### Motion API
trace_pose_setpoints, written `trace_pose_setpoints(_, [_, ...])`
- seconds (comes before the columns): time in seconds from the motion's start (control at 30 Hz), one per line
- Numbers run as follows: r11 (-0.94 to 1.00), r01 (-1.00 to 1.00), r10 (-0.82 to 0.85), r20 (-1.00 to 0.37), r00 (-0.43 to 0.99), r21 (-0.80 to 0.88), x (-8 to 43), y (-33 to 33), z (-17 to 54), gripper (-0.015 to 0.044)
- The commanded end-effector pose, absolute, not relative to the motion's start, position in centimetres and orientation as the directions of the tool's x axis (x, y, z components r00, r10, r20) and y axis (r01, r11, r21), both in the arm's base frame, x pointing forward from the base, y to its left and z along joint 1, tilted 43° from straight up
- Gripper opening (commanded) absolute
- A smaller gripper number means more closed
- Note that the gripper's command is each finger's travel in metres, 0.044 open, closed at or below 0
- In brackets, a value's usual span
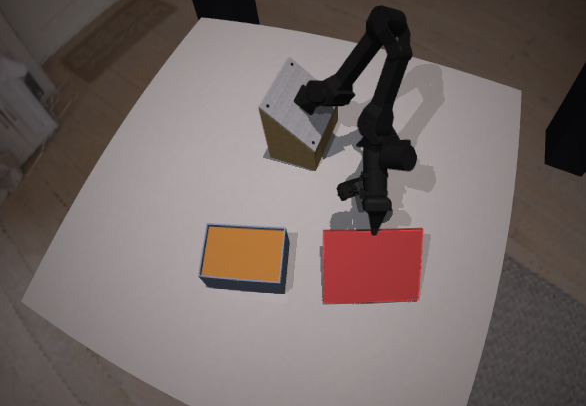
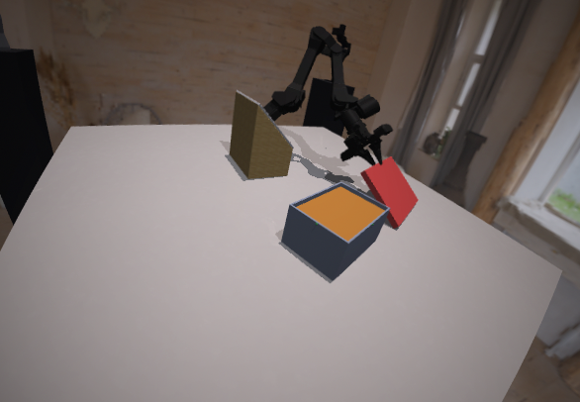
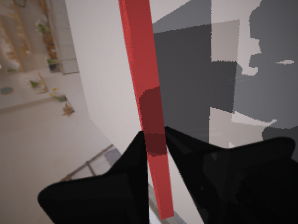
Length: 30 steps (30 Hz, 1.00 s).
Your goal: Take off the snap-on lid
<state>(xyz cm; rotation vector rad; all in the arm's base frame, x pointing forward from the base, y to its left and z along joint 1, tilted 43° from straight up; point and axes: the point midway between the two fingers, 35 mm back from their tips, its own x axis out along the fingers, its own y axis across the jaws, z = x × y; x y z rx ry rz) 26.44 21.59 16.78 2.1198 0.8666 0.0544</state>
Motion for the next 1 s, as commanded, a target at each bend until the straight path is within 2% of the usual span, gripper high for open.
trace_pose_setpoints(0.0, [-0.403,0.596,0.602,-0.290,0.744,0.694,26.2,22.0,15.1,0.0000])
trace_pose_setpoints(0.97, [-0.404,0.597,0.602,-0.290,0.744,0.693,26.2,23.6,13.4,0.0000])
